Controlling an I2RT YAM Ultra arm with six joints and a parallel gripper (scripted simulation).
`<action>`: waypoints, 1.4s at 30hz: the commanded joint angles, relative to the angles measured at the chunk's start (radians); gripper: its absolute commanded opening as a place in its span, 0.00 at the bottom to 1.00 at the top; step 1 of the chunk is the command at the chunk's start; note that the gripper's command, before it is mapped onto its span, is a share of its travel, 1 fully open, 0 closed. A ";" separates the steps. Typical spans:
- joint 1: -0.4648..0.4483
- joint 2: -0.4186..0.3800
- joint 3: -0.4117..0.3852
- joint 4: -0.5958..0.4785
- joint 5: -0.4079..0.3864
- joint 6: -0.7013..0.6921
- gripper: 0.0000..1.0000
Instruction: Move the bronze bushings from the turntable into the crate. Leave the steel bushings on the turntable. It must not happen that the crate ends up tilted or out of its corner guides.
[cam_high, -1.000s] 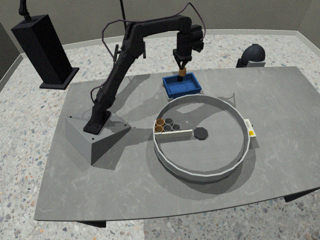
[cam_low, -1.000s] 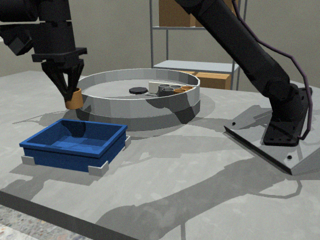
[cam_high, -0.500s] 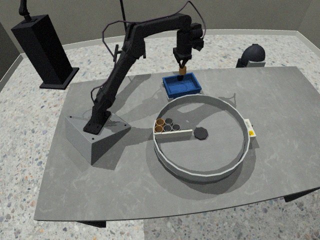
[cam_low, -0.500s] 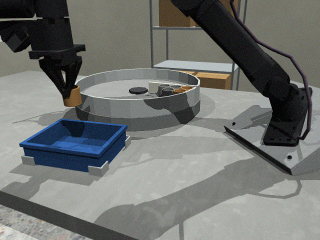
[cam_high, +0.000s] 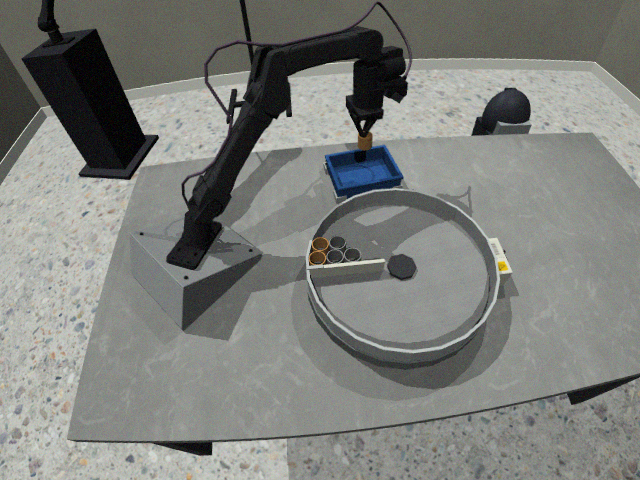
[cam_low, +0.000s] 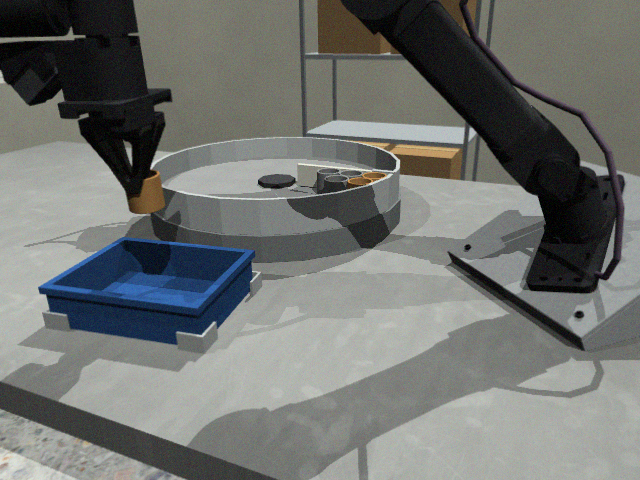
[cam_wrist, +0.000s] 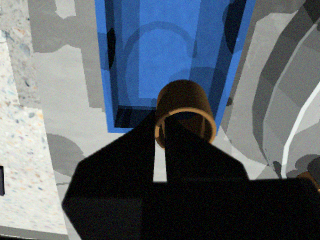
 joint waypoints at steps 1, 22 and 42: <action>-0.005 -0.006 0.039 -0.006 0.011 0.005 0.00; 0.009 -0.001 0.041 -0.005 0.013 0.012 0.00; 0.001 -0.017 0.041 -0.003 0.014 0.013 0.00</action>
